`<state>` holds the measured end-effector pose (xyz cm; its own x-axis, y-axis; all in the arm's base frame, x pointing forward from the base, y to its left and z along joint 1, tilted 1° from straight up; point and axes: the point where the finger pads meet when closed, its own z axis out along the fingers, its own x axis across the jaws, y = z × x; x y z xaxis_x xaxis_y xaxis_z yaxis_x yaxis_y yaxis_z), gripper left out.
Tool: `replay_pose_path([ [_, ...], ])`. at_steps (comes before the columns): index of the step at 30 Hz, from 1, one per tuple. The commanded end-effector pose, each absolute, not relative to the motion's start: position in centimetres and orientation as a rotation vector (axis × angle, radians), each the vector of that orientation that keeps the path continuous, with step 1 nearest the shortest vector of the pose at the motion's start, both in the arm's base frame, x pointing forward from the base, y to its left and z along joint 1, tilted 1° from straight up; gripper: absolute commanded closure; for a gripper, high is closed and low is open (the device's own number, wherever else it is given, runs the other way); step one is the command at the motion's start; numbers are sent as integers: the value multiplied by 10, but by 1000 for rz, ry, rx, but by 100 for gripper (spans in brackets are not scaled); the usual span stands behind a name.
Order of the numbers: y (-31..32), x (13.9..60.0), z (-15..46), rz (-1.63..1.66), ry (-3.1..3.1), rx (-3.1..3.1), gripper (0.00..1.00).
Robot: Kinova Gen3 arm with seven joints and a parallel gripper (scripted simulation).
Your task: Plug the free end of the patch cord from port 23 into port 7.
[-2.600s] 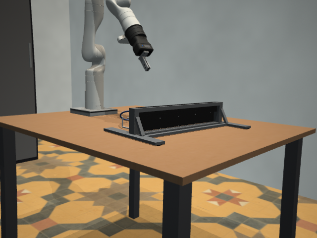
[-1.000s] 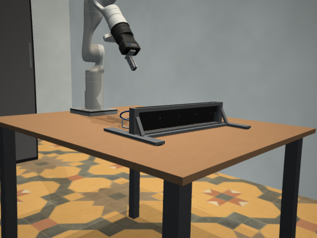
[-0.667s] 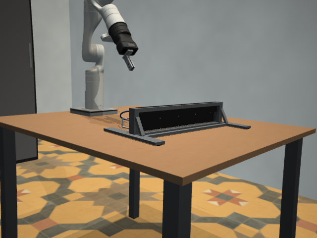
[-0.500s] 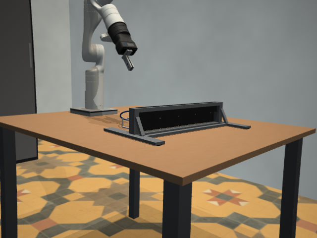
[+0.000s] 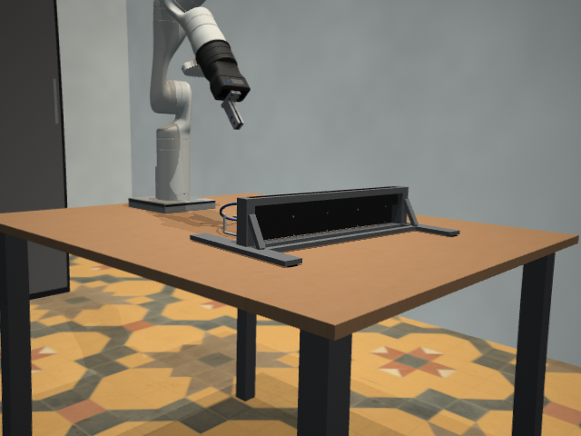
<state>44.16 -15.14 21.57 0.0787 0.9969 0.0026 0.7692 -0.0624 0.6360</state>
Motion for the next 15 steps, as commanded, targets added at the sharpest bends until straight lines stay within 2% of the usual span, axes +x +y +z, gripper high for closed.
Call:
replay_pose_path([
  [1, -151, 444, 216, 632, 1746, 1880, 100],
  [15, -153, 447, 212, 629, 1738, 1885, 100],
])
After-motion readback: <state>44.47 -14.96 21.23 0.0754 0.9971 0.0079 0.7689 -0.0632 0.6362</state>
